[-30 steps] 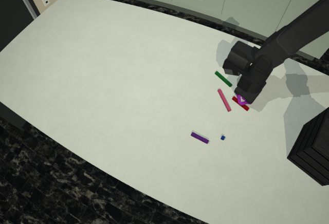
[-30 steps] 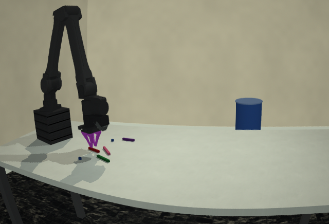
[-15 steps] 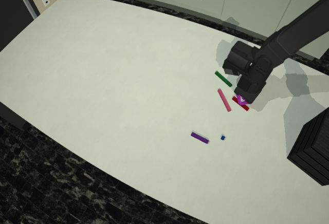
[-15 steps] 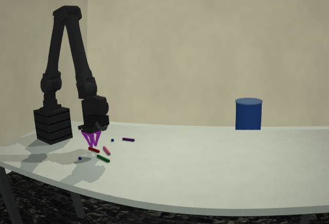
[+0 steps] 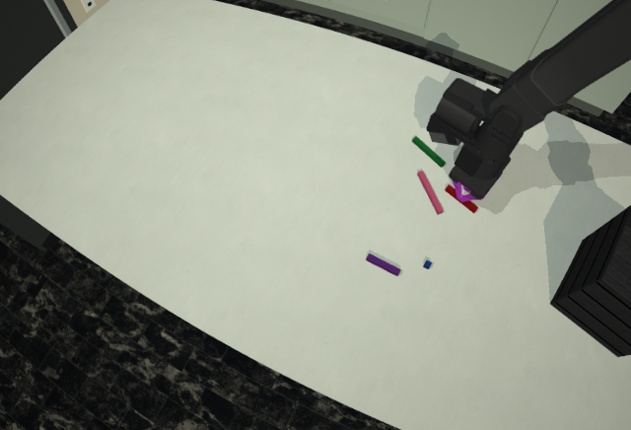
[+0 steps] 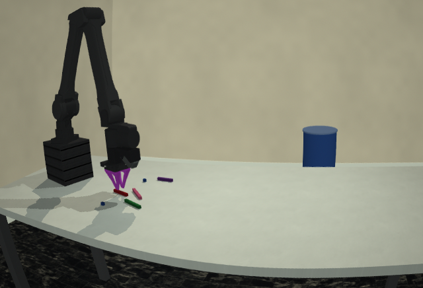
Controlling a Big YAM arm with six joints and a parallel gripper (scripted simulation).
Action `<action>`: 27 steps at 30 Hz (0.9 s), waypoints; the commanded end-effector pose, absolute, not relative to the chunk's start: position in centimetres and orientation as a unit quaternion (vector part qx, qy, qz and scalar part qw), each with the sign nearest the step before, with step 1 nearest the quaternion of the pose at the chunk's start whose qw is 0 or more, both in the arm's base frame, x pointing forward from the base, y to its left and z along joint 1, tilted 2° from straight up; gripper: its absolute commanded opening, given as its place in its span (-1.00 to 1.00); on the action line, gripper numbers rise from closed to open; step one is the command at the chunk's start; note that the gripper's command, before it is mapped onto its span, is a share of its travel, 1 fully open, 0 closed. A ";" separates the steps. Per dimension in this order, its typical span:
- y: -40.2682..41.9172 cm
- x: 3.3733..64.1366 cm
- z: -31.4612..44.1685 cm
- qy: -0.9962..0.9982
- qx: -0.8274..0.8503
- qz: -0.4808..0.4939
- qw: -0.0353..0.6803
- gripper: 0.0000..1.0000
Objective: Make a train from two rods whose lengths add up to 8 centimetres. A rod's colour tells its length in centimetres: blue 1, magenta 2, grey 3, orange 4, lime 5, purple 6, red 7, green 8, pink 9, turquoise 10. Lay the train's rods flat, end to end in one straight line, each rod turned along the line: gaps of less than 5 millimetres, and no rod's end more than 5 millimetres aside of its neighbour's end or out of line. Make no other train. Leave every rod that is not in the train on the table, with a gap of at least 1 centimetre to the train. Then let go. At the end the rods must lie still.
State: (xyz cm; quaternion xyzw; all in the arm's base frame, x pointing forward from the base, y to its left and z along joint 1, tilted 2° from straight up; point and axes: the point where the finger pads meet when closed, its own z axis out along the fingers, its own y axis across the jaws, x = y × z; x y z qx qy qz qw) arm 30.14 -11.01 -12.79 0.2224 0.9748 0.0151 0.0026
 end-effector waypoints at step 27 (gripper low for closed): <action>-11.1 30.6 -12.3 0.975 0.220 0.014 0.020 -0.53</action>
